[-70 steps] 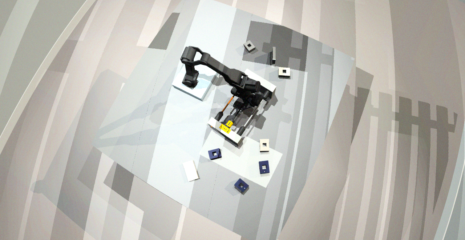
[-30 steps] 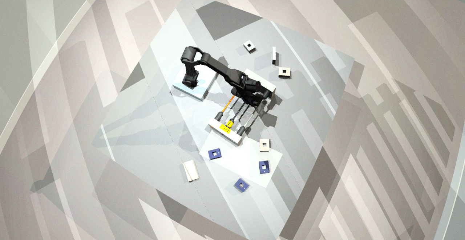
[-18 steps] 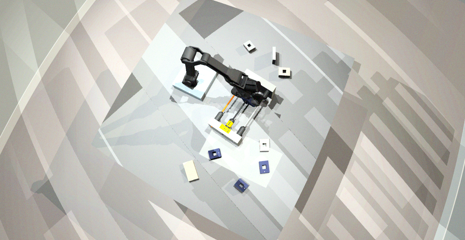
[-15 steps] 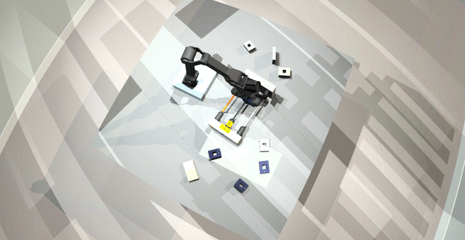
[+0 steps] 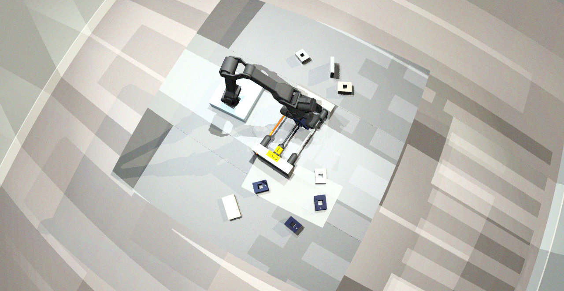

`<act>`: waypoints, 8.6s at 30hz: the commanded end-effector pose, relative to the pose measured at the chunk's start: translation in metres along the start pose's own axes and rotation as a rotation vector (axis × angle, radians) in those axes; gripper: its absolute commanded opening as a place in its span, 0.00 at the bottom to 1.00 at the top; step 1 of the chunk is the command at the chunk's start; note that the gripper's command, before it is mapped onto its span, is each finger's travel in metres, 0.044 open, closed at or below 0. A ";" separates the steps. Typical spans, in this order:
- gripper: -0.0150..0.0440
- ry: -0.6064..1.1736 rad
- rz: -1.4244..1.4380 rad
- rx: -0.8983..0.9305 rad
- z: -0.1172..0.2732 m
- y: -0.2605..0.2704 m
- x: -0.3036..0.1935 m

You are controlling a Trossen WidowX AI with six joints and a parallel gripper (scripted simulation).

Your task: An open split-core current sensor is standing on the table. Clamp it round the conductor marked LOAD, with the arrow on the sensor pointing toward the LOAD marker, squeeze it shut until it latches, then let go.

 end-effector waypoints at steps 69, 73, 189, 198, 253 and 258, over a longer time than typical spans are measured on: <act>1.00 0.000 -0.001 -0.014 -0.002 -0.005 0.000; 1.00 0.000 -0.001 -0.014 -0.002 -0.005 0.000; 0.25 0.000 0.000 0.000 0.000 0.000 0.000; 0.25 0.000 0.000 0.000 0.000 0.000 0.000; 0.25 0.041 0.000 0.500 0.007 0.002 -0.001; 0.25 0.041 0.000 0.499 0.005 0.003 -0.001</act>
Point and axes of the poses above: the point midway between the two fingers, 35 mm back from their tips, its own z axis back along the fingers, its own y axis across the jaws, x = y × z, the point moved 1 cm from there along z, back along the fingers, and after that the axes turned 4 degrees about -z, right-handed, at the moved point
